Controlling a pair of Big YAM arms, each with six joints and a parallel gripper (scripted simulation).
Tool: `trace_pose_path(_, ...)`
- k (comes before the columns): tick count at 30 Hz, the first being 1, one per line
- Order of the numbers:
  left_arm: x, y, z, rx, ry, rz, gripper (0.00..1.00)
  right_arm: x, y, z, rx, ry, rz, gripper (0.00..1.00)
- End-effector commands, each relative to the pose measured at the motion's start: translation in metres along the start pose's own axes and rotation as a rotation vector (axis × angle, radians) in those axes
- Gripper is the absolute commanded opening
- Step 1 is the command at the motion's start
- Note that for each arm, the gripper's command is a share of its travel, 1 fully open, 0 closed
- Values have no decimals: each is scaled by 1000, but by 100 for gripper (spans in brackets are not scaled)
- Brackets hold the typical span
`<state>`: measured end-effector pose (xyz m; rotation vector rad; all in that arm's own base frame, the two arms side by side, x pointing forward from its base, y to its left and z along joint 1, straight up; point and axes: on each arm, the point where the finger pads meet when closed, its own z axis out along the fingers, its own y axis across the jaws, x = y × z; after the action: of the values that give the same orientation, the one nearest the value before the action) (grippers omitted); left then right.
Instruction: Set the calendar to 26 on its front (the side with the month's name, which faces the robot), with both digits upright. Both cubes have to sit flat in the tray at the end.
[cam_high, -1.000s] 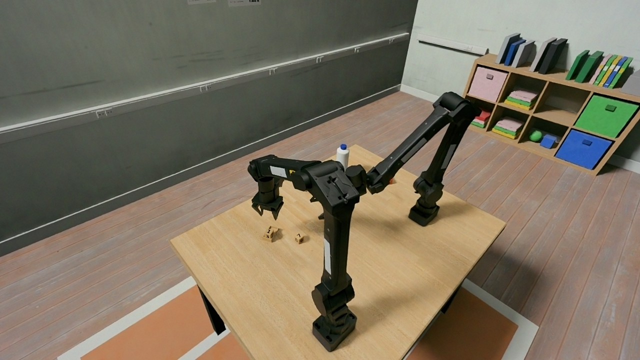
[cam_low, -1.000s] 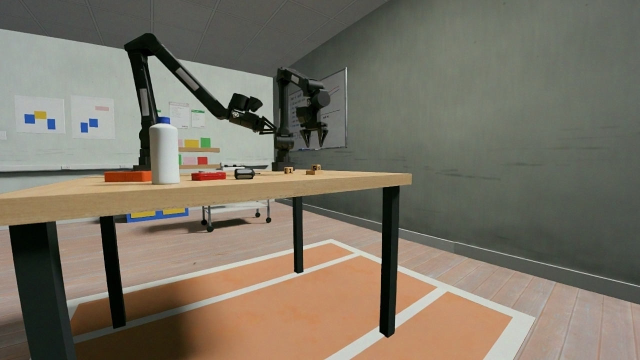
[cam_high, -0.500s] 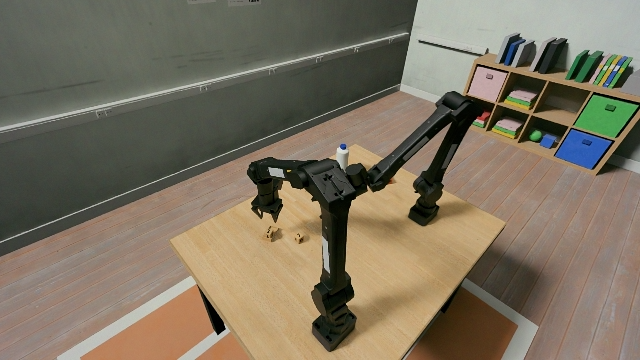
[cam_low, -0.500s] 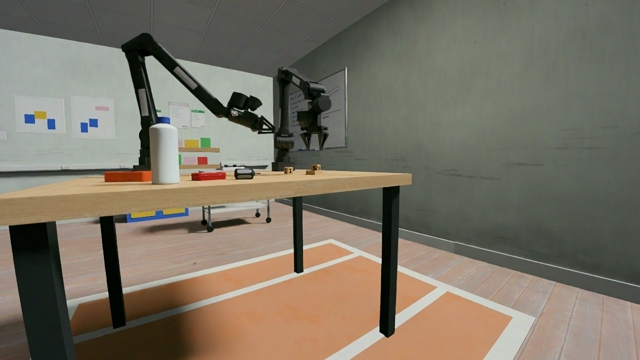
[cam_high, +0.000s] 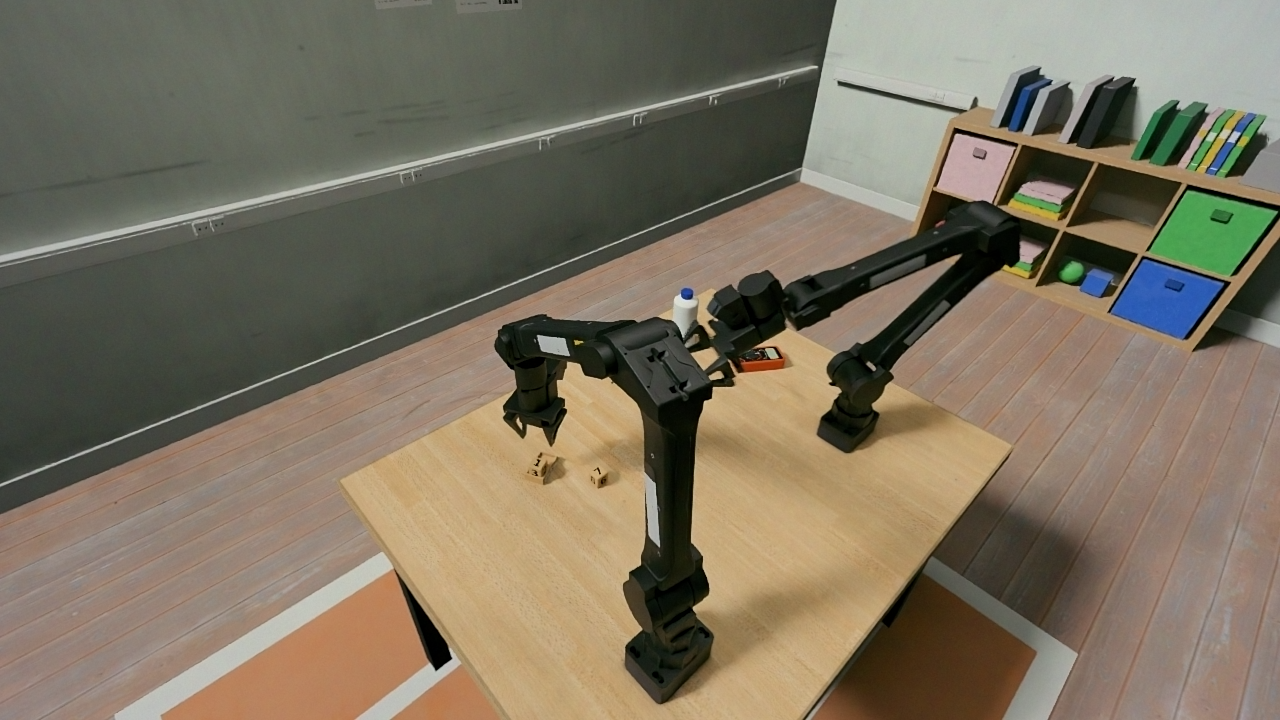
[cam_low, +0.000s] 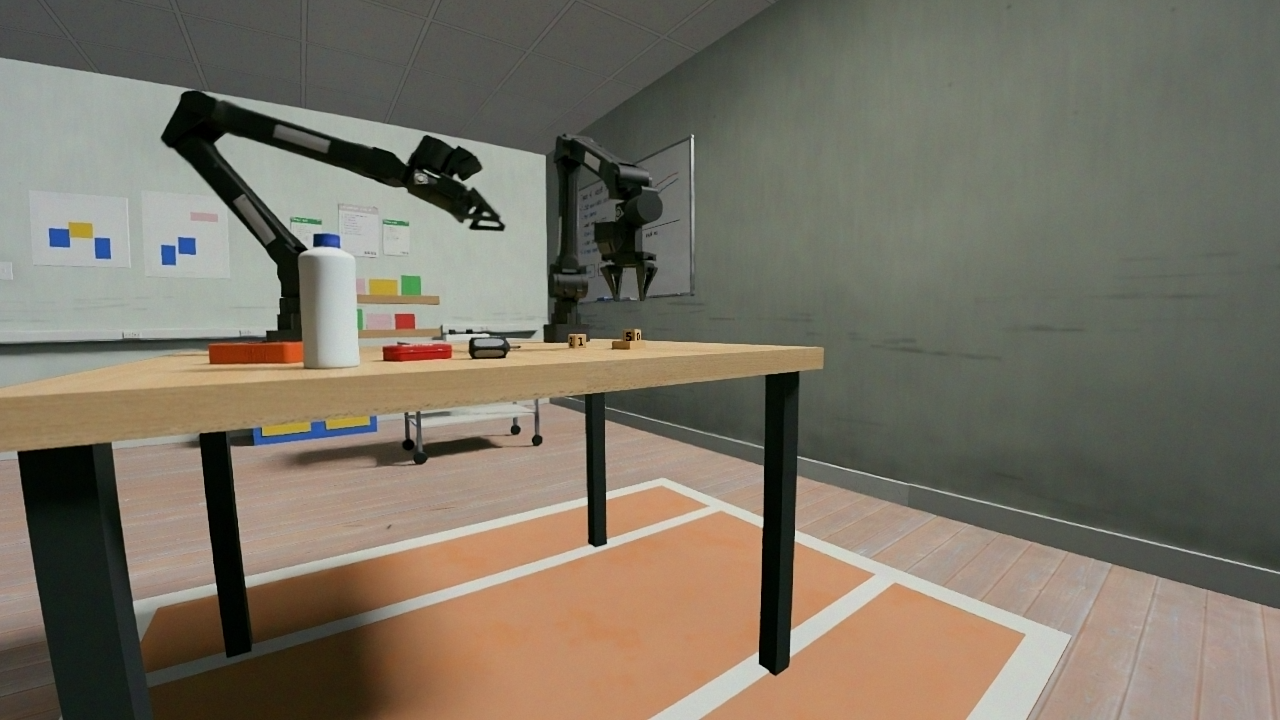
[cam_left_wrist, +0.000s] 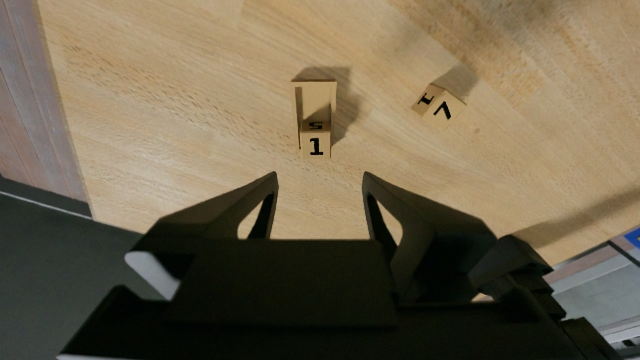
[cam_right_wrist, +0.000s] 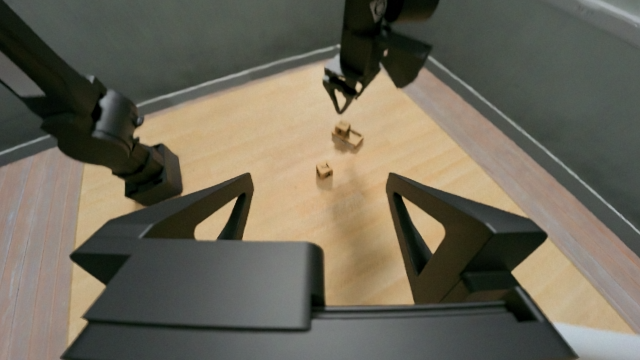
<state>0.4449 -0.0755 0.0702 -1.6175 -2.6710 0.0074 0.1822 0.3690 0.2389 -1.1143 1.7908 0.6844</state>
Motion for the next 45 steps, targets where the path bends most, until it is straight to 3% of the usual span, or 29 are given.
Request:
trace_pose_path(1, -3, 6, -11, -21, -15, -2, 64, 3, -8, -22, 18, 40, 17, 100)
trace_pose_path(6, -3, 6, -11, -21, -15, -2, 64, 10, -10, -44, 24, 66, 20, 100)
trace_pose_path(10, -3, 6, -11, -21, -15, -2, 64, 15, -10, -44, 22, 84, 20, 100)
trace_pose_path(11, -3, 6, -19, -37, -27, 16, 53, 15, -9, -44, 21, 84, 19, 100)
trace_pose_path(14, -11, 2, -17, -47, -34, 53, 53, 12, -9, -44, 21, 69, 19, 100)
trace_pose_path(21, -24, -71, 27, -33, -23, 340, 53, 12, -9, -44, 21, 69, 19, 100)
trace_pose_path(27, -27, -116, 50, -30, -22, 480, 53, 12, -9, -44, 21, 69, 19, 100)
trace_pose_path(34, -32, -112, 46, -47, -35, 466, 53, 12, -9, -44, 21, 69, 19, 100)
trace_pose_path(37, -27, -111, 61, -17, -13, 466, 53, 12, -9, -44, 21, 69, 19, 100)
trace_pose_path(45, -28, -106, 73, -17, -13, 461, 53, 12, -9, -44, 21, 69, 19, 100)
